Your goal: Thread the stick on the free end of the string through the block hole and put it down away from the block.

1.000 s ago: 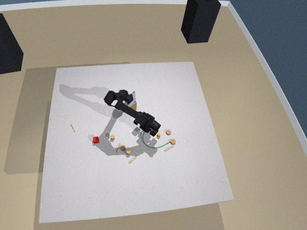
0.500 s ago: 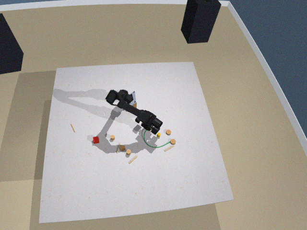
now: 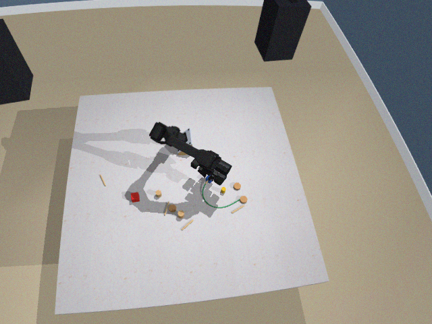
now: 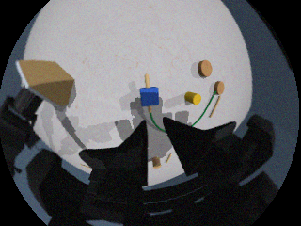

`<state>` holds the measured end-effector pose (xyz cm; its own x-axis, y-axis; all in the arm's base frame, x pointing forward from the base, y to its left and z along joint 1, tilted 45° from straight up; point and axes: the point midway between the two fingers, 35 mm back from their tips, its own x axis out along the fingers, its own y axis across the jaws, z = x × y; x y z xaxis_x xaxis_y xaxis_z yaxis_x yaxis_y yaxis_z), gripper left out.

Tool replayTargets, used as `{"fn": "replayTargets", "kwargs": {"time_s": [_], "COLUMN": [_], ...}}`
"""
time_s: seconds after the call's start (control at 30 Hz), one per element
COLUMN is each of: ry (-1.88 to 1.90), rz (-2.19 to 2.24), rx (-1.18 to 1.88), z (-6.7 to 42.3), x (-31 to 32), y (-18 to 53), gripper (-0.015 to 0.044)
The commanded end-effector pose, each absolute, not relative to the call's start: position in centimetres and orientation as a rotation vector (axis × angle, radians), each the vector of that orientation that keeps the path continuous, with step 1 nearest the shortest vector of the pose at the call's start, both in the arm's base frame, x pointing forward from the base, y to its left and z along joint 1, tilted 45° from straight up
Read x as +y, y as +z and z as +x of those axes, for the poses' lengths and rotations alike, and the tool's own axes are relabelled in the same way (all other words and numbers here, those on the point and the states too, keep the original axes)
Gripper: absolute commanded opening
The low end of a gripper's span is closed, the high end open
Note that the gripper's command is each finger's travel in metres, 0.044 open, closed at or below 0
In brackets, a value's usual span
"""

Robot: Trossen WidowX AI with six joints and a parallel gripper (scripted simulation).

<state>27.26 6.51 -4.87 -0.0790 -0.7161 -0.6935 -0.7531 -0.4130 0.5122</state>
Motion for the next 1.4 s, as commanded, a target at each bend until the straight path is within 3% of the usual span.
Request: {"fn": "replayTargets", "kwargs": {"time_s": [0.0,0.2,0.57,0.77,1.37], "ry": [1.526,1.452,0.376,-0.113,-0.85], "rz": [-2.108,-2.094,-1.453,-1.068,-0.357], "rx": [1.668,1.673,1.825,1.753,1.432], "z": [27.4,27.6,26.3,25.6,24.3], "x": [8.5,8.5,9.7,10.3,11.3], "y": [-2.7,-3.1,-4.0,-4.5,-5.2], "gripper": [0.0124,0.0124,0.0124,0.0124,0.0124]}}
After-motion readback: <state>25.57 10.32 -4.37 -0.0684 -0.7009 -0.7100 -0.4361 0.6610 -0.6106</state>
